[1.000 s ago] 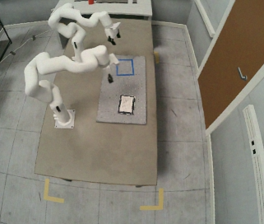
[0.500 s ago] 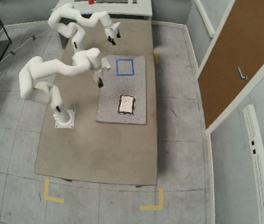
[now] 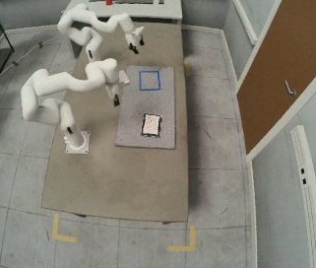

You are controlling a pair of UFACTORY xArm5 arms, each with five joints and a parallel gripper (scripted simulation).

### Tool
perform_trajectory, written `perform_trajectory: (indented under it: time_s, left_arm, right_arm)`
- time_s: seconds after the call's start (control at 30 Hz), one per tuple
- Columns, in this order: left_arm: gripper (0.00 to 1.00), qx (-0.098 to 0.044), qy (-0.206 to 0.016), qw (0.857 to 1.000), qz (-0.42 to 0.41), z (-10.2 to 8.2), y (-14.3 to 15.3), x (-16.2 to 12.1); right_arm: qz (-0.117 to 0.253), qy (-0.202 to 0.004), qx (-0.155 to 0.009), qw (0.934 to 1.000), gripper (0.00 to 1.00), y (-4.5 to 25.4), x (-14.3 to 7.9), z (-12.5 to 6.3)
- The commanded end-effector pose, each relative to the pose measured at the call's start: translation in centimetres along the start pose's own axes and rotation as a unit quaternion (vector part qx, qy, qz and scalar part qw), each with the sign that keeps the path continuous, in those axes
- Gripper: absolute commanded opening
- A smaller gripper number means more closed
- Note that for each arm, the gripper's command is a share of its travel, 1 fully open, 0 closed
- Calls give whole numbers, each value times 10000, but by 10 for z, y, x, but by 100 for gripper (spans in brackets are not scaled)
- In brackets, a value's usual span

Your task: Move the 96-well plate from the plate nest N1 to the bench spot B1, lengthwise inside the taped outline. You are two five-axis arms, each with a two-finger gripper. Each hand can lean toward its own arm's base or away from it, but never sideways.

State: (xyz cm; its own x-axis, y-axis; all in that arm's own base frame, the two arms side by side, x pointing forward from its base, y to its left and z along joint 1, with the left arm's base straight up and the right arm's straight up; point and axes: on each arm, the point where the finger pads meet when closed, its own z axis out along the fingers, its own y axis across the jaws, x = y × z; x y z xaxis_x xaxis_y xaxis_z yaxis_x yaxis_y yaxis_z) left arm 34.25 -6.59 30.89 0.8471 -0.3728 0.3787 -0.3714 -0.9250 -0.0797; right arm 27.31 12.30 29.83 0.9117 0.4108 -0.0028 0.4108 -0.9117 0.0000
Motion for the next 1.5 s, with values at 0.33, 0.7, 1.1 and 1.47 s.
perform_trajectory:
  time_s: [0.33, 0.7, 1.1, 1.47]
  left_arm:
    - [100, 4, 19, 10000, 0, -1, 0, 1]
    - [100, 4, 19, 10000, 0, -1, 0, 1]
    - [100, 4, 19, 10000, 0, -1, 0, 1]
    - [100, 4, 19, 10000, 0, -1, 0, 1]
  right_arm:
    - [22, 15, 0, 10000, 100, 1, 0, -1]
    - [153, 15, 0, 9999, 100, 9, 0, -1]
    - [500, 15, 1, 9987, 100, 30, -1, -1]
    - [1150, 15, 2, 9934, 100, 68, -8, -1]
